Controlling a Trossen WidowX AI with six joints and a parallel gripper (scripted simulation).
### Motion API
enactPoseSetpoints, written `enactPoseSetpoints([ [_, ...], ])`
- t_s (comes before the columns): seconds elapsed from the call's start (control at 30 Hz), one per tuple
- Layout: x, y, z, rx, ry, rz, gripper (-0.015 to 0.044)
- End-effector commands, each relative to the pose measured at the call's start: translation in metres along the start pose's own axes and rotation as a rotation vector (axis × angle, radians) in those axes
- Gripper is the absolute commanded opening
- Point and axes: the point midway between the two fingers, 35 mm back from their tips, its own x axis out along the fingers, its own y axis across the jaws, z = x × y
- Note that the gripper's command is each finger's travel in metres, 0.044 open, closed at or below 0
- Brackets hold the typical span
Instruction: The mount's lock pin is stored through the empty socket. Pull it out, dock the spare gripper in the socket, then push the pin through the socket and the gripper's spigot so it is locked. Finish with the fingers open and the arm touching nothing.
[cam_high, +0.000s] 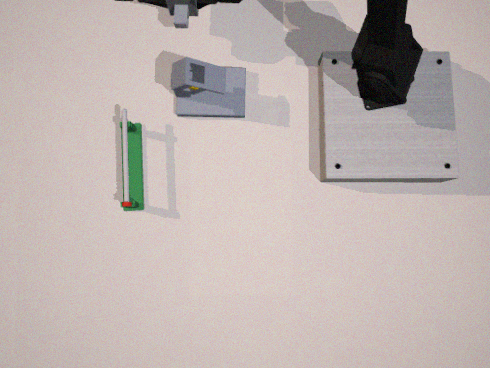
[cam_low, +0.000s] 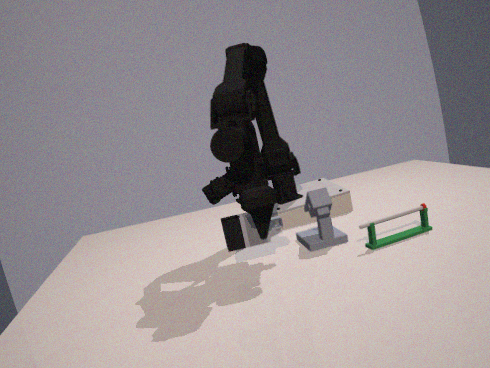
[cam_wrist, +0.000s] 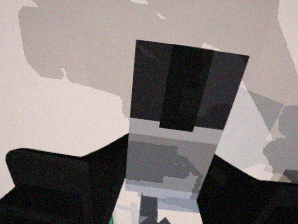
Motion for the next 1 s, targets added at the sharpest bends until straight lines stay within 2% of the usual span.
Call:
enactPoseSetpoints([
  [0.0, -0.0026, 0.0031, 0.0008, 0.099, -0.004, 0.007, 0.0],
  [0.97, -0.0041, 0.0093, 0.0001, 0.811, -0.001, 0.01, 0.0],
])
